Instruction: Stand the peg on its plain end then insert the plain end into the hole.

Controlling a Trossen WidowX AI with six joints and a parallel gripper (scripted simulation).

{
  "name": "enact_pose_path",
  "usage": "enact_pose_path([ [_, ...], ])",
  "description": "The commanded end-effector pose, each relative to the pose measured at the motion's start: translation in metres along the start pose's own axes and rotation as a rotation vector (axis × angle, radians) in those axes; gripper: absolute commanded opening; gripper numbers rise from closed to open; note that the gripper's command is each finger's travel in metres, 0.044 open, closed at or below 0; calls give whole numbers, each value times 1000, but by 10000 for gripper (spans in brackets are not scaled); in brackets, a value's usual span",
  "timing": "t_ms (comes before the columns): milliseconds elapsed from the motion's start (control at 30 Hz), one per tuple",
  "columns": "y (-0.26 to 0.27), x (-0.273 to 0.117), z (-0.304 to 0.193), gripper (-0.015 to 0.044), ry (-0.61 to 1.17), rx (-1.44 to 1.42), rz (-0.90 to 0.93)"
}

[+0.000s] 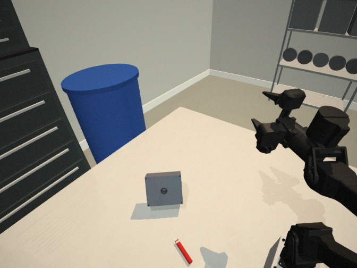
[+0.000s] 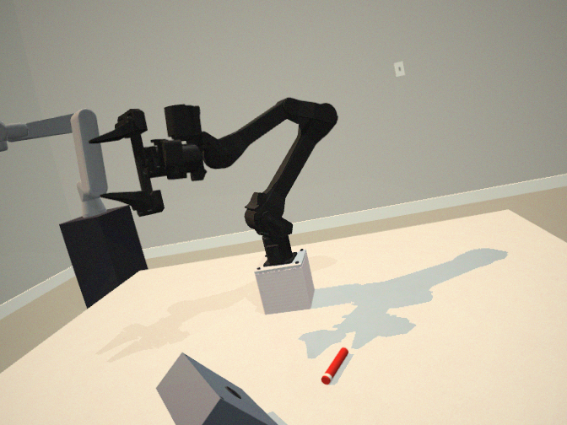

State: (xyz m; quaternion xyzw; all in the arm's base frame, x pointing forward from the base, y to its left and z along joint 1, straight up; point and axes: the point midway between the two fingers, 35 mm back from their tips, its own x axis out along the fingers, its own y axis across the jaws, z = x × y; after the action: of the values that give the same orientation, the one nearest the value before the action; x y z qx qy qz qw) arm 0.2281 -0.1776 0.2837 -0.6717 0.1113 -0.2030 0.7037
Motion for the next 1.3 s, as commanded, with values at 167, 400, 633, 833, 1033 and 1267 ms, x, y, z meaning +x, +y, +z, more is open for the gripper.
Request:
enact_pose_path([
  [167,24,24,21,440,-48,245,150],
  [400,47,38,41,440,-65,439,287],
  [633,73,48,66,440,-58,622,442],
  [833,96,52,91,440,-36,759,583],
  [1033,120,49,121,440,-18,861,731],
  [1267,147,43,153,440,61,980,893],
])
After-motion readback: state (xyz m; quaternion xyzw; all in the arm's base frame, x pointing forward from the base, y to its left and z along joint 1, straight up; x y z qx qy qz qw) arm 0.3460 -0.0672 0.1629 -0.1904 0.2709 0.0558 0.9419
